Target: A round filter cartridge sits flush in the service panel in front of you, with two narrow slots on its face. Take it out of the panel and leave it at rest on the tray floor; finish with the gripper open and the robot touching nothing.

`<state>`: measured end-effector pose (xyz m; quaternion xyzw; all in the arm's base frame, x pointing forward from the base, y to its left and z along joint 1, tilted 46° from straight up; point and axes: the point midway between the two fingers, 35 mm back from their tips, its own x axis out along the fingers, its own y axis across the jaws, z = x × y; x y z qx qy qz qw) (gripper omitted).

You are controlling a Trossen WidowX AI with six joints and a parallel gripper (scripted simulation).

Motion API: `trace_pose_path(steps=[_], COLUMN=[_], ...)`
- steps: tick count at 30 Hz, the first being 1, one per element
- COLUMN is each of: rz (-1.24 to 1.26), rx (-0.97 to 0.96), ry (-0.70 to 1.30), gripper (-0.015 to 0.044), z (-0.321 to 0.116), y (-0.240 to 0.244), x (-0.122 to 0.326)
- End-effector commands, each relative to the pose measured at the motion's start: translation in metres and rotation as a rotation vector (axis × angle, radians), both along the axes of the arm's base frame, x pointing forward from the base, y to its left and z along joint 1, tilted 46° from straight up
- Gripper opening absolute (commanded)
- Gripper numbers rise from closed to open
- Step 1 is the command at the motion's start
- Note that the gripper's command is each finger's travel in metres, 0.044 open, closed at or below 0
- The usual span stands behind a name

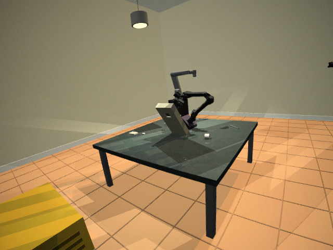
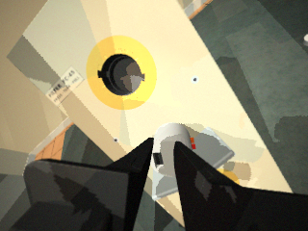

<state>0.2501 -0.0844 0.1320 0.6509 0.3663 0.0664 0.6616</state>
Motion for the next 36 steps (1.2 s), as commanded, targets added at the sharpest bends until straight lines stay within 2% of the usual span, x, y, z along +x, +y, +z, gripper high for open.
trace_pose_path(steps=[1, 4, 11, 15, 27, 31, 36], rz=[0.000, -0.001, -0.001, -0.001, -0.002, 0.131, 0.457], rx=[0.001, -0.003, -0.003, -0.003, -0.022, -0.160, -0.402], ry=[-0.004, -0.015, -0.015, -0.015, -0.026, -0.058, -0.157], gripper=[0.0094, 0.0094, 0.0094, 0.0094, 0.0409, 0.0305, 0.0305], z=[0.000, -0.002, 0.042, 0.046, 0.097, 0.075, 0.034], y=[0.001, 0.002, -0.033, -0.037, -0.089, -0.072, -0.035], x=[-0.001, -0.003, 0.037, 0.042, 0.046, 0.039, 0.016])
